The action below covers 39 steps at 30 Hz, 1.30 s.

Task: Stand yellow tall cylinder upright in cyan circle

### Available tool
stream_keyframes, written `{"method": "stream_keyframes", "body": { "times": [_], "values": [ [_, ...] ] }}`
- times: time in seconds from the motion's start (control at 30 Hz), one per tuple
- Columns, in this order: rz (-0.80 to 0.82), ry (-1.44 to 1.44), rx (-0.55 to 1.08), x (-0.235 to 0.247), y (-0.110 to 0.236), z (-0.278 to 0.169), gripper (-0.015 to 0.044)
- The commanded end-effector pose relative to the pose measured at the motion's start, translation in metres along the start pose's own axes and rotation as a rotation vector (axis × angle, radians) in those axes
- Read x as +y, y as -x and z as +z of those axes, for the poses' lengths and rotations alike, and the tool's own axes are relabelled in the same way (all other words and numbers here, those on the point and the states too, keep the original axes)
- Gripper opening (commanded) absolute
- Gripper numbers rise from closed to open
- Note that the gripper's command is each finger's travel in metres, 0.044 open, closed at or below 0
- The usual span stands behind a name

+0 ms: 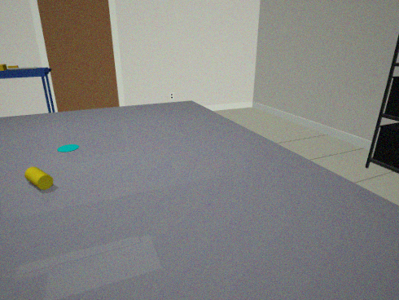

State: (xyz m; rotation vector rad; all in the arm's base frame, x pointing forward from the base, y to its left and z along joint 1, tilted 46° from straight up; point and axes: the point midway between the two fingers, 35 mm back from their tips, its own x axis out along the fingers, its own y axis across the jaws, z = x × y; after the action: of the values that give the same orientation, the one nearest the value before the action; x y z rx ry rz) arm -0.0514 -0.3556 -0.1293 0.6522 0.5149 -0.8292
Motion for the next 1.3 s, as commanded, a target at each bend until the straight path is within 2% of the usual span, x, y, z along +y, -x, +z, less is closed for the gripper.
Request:
{"method": "stream_keyframes", "body": {
  "times": [0.0,0.1,0.4,0.67,0.97,1.27],
  "values": [
    [0.002,-0.001,0.002,0.001,-0.001,0.0,0.0374],
    [0.033,-0.018,0.036,0.012,-0.008,0.001,0.0309],
    [0.207,-0.116,0.308,0.096,-0.048,0.001,0.0309],
    [0.295,-0.168,0.604,0.177,-0.061,-0.012,0.0309],
    [0.275,-0.231,0.948,0.253,-0.046,-0.032,0.0309],
    [0.145,-0.232,1.284,0.318,-0.01,-0.053,0.0309]
  ]
}}
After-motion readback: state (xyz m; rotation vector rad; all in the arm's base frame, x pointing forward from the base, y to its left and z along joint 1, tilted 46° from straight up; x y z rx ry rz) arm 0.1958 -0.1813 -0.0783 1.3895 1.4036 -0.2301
